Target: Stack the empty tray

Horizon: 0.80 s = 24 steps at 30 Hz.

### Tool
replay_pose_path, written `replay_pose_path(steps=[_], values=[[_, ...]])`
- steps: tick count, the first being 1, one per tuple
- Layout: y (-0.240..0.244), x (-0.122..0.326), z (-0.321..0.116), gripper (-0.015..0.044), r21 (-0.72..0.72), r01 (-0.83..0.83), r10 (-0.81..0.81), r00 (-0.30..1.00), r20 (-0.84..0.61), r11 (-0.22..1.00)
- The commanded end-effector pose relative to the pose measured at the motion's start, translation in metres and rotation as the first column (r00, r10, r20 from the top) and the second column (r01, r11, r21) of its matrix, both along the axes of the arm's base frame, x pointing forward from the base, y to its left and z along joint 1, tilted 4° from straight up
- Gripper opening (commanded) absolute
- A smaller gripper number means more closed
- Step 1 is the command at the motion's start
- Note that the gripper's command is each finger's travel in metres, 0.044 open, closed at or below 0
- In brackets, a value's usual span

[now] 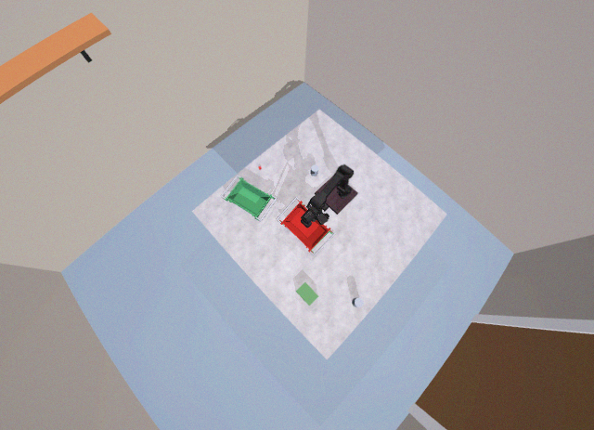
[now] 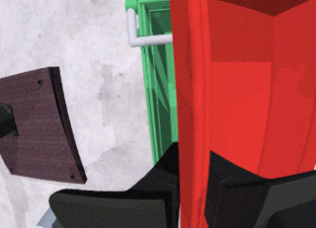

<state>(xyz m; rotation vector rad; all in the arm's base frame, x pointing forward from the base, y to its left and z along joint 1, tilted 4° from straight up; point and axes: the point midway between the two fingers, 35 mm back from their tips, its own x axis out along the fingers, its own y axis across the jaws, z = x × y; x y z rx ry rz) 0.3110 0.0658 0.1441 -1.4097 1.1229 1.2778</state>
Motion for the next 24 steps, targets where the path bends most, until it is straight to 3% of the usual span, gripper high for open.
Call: replay_pose_path(steps=[1,24], values=[[-0.0017,-0.0056,-0.0066,0.0000,-0.004,-0.001,0.001,1.000,-0.018,1.000],[-0.0030,-0.0094,-0.0145,0.0000,-0.004,-0.001,0.001,1.000,-0.018,1.000]])
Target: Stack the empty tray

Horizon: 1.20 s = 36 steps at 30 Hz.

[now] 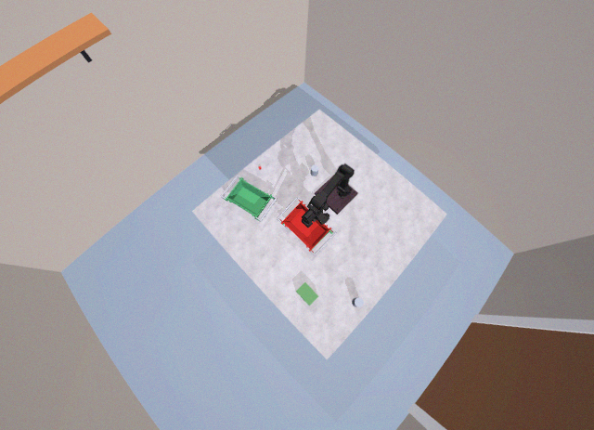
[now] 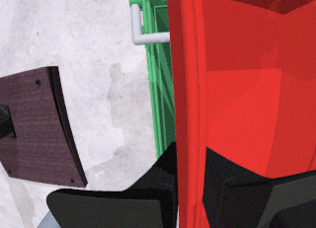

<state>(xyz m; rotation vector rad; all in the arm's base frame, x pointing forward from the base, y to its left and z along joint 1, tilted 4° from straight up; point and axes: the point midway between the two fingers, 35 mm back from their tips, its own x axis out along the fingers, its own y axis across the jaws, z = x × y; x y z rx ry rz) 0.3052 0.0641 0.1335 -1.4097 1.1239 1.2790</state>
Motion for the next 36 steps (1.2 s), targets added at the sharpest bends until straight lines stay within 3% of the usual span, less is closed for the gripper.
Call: replay_pose_path(steps=[1,36], values=[[-0.001,-0.004,-0.004,0.0000,-0.004,0.000,0.000,1.000,-0.017,1.000],[-0.004,-0.010,-0.020,0.0000,-0.004,0.000,0.000,1.000,-0.018,1.000]])
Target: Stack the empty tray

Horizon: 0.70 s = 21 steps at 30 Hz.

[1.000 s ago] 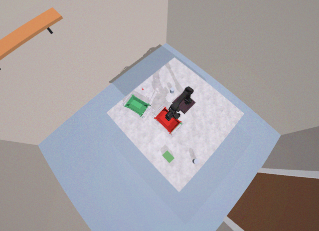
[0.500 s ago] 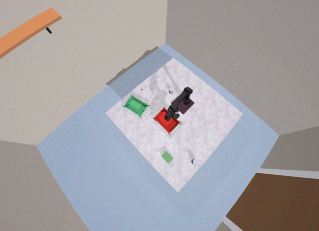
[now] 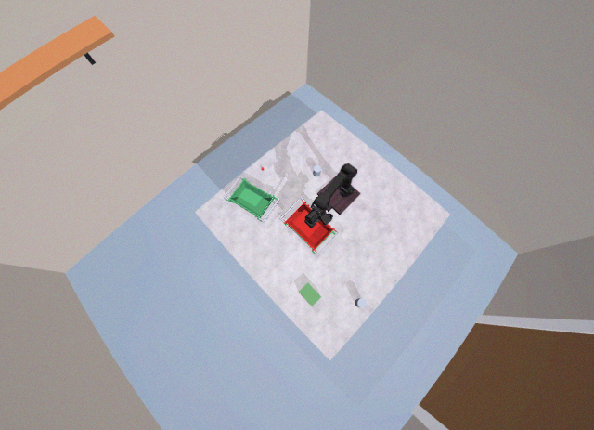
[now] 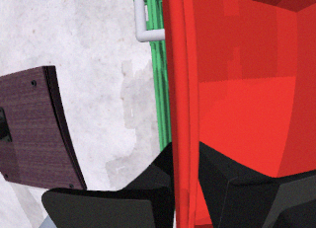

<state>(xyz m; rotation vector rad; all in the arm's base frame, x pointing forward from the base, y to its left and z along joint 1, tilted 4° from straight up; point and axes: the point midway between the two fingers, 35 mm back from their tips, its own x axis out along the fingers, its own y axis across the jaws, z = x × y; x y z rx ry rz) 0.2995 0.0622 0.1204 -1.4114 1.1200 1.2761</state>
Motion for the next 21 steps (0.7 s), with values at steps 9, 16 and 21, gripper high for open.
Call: replay_pose_path(steps=[9,16,21], values=[[-0.0017,-0.0040,-0.0074,0.0000,-0.005,0.000,0.000,1.000,-0.022,1.000],[-0.0025,-0.0056,-0.0138,0.0000,-0.005,0.000,0.000,1.000,-0.022,1.000],[-0.0028,-0.0062,-0.0161,0.0000,-0.005,0.000,0.000,1.000,-0.022,1.000]])
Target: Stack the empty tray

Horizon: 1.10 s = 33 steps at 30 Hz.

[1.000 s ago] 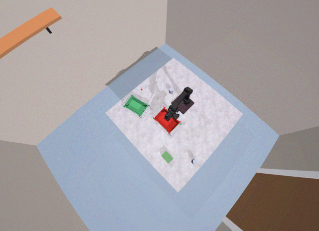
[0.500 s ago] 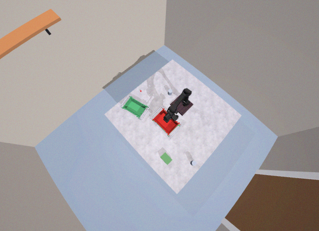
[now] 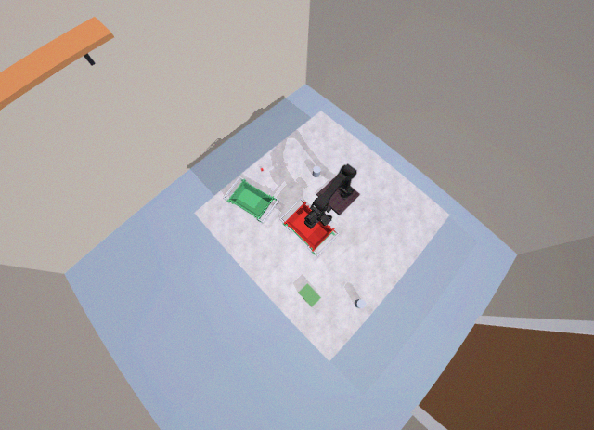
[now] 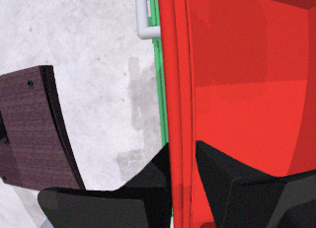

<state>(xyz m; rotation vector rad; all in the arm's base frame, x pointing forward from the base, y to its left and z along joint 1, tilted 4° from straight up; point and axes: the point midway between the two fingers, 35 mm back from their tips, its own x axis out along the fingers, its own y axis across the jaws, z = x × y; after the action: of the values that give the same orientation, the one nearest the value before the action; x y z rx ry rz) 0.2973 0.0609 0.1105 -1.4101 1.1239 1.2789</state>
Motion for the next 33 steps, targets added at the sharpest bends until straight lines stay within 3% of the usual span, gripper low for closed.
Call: replay_pose_path(steps=[1,33], values=[[-0.0015,-0.0040,-0.0061,0.0000,-0.004,0.000,0.000,1.000,-0.018,1.000],[-0.0024,-0.0057,-0.0150,0.0000,-0.004,0.000,0.000,1.000,-0.018,1.000]])
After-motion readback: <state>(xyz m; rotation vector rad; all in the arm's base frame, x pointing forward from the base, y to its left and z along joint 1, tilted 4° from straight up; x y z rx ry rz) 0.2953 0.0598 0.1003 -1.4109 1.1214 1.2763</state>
